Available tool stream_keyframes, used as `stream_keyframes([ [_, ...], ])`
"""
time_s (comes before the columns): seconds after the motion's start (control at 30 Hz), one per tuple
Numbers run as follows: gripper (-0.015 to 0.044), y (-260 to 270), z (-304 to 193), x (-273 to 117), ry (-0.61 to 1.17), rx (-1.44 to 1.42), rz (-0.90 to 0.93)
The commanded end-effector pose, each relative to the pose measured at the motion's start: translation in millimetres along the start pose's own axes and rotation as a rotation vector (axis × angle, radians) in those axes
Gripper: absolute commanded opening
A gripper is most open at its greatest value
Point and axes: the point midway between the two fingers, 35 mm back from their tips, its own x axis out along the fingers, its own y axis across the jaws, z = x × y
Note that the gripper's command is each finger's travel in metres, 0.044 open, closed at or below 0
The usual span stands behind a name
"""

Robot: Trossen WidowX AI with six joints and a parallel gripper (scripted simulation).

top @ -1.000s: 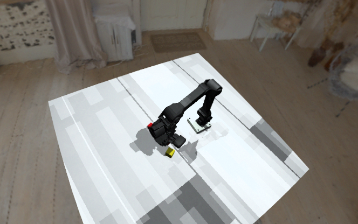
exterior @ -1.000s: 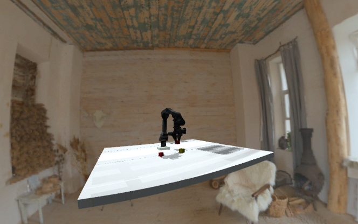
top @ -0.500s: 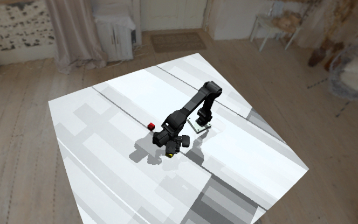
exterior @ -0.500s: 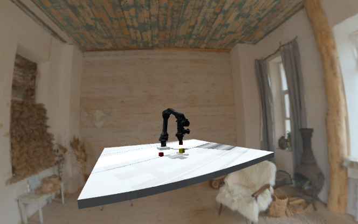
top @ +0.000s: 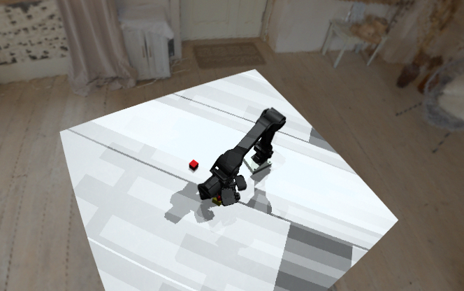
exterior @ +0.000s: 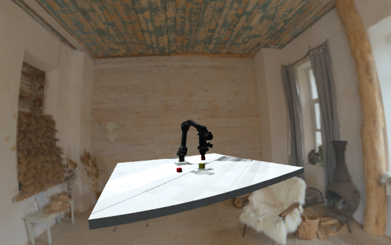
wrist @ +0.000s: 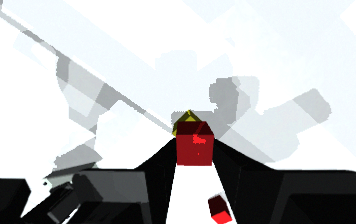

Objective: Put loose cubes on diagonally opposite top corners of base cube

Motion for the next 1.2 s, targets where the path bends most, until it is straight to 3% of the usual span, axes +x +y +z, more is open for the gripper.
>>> stream_keyframes([
  [0.0, 0.0105, -1, 2, -1, -0.007, -0.01, -0.003],
  [0.57, 0.0105, 0, 3, 25, -0.007, -0.021, -0.003],
  [1.17, 0.0105, 0, 3, 27, -0.007, -0.011, -0.002],
])
